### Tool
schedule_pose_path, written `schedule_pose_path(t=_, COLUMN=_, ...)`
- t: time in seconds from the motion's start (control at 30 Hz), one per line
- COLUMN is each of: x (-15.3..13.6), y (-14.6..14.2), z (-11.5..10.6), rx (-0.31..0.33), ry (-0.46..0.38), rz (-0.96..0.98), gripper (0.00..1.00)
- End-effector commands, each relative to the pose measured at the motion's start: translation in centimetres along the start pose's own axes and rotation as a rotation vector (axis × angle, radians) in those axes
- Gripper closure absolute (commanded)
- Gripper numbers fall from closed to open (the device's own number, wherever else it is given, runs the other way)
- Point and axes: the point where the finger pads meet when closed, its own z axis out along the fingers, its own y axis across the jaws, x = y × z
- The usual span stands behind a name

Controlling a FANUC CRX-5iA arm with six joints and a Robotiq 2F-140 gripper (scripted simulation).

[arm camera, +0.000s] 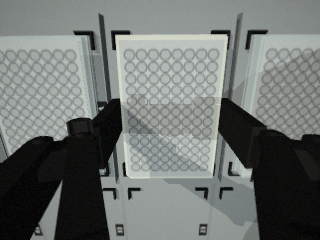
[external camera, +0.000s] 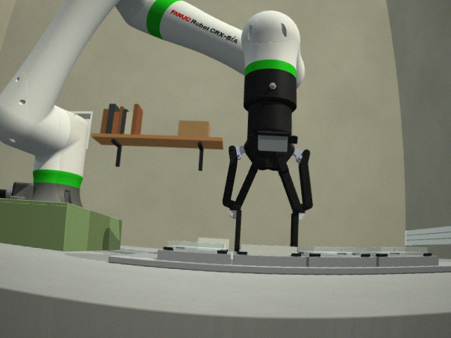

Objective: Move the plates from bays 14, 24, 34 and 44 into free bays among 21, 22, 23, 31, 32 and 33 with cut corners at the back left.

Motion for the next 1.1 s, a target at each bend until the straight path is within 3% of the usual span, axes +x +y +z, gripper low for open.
schedule_pose_path(t=0.0, x=0.04, y=-0.07, z=-0.10, rx=0.002, ry=0.001, rz=0.000, gripper=0.41)
schedule_pose_path(t=0.8, x=0.04, y=-0.07, z=-0.10, rx=0.002, ry=0.001, rz=0.000, gripper=0.43)
schedule_pose_path(t=0.83, x=0.04, y=-0.07, z=-0.10, rx=0.002, ry=0.001, rz=0.000, gripper=0.90)
schedule_pose_path(t=1.07, x=0.04, y=-0.07, z=-0.10, rx=0.002, ry=0.001, rz=0.000, gripper=0.90)
